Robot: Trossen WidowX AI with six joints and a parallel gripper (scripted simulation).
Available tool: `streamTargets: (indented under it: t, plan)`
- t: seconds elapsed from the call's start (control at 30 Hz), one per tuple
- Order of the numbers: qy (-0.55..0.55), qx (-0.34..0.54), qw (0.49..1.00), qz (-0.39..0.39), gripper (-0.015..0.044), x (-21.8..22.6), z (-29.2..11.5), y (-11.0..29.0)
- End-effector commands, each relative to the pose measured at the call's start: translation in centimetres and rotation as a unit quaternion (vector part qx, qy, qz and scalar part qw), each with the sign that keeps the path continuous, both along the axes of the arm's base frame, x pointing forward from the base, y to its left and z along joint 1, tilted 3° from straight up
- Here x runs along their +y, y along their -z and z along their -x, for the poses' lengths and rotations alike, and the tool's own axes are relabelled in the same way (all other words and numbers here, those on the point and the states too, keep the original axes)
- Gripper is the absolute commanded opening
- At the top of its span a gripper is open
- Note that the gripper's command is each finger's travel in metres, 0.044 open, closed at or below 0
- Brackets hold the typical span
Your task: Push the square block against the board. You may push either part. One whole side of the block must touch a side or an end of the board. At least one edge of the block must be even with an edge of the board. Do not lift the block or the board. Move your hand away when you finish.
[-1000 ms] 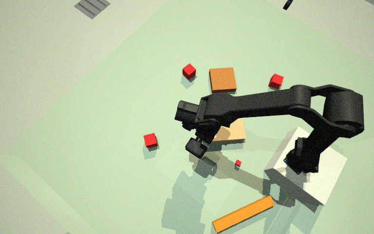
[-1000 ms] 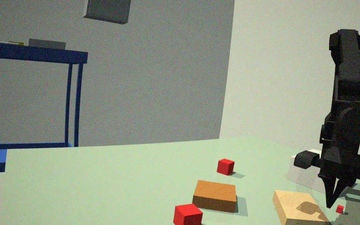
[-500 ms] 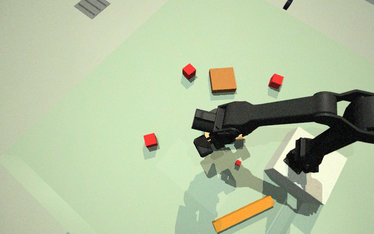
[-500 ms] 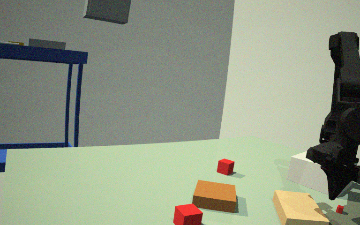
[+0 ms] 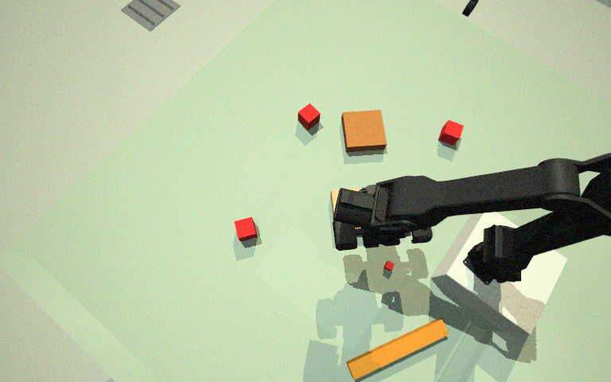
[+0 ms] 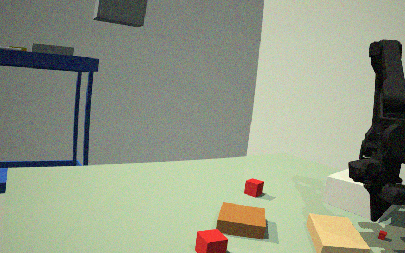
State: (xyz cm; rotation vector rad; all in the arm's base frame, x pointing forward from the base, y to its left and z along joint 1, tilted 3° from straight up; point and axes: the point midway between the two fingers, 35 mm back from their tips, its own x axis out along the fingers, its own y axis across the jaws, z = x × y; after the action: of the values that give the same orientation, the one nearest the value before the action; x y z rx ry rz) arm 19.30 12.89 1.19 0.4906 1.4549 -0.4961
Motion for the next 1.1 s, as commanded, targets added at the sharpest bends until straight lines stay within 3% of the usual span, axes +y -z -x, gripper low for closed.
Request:
streamTargets:
  t: [0.0,0.13,1.07]
  plan:
    - [0.007,-0.002,1.000,0.001,0.0000,-0.1,-0.1,1.9]
    - [0.007,-0.001,1.000,0.001,0.0000,-0.3,-0.1,5.3]
    - [0.007,-0.002,1.000,0.001,0.0000,-0.9,-1.5,5.2]
